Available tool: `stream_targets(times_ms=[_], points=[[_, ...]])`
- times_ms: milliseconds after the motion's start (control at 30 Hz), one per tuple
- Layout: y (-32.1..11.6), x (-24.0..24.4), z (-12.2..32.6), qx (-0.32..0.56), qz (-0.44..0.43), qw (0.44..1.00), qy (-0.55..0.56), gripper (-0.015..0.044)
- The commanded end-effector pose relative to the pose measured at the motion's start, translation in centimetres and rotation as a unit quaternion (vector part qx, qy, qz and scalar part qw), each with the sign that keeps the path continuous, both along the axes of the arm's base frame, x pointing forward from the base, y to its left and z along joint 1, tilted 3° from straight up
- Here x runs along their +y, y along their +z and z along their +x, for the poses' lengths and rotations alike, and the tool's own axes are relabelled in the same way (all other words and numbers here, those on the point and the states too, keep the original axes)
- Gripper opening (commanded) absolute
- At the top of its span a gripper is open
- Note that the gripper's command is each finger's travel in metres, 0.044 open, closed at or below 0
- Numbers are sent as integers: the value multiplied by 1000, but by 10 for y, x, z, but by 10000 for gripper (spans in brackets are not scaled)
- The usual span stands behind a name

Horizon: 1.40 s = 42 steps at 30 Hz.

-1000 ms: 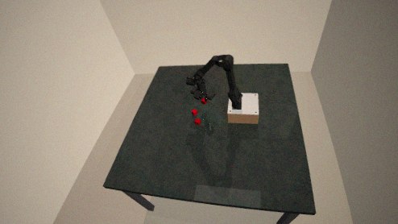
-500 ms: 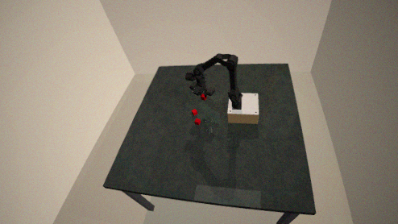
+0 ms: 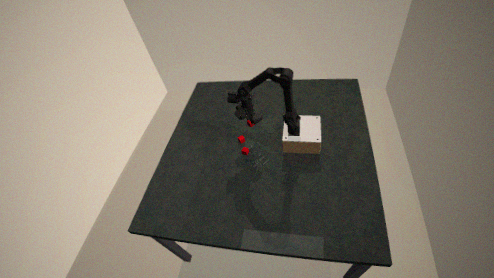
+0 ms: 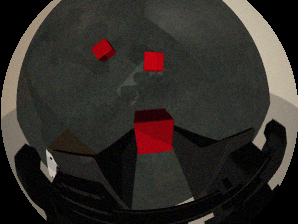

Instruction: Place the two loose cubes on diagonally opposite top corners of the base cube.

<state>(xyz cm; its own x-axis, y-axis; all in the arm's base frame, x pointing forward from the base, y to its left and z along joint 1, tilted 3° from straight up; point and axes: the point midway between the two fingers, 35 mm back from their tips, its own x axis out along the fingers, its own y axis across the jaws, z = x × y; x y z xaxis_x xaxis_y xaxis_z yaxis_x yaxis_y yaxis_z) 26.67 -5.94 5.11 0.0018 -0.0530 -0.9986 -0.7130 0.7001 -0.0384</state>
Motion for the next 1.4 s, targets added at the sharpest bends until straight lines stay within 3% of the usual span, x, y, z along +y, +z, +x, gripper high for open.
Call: stream_targets(times_ms=[0, 667, 1367], points=[[-2, 6, 5, -4, 3, 999, -50, 105], [-14, 39, 21, -18, 6, 944, -329, 105], [-28, 77, 33, -30, 8, 804, -594, 105]])
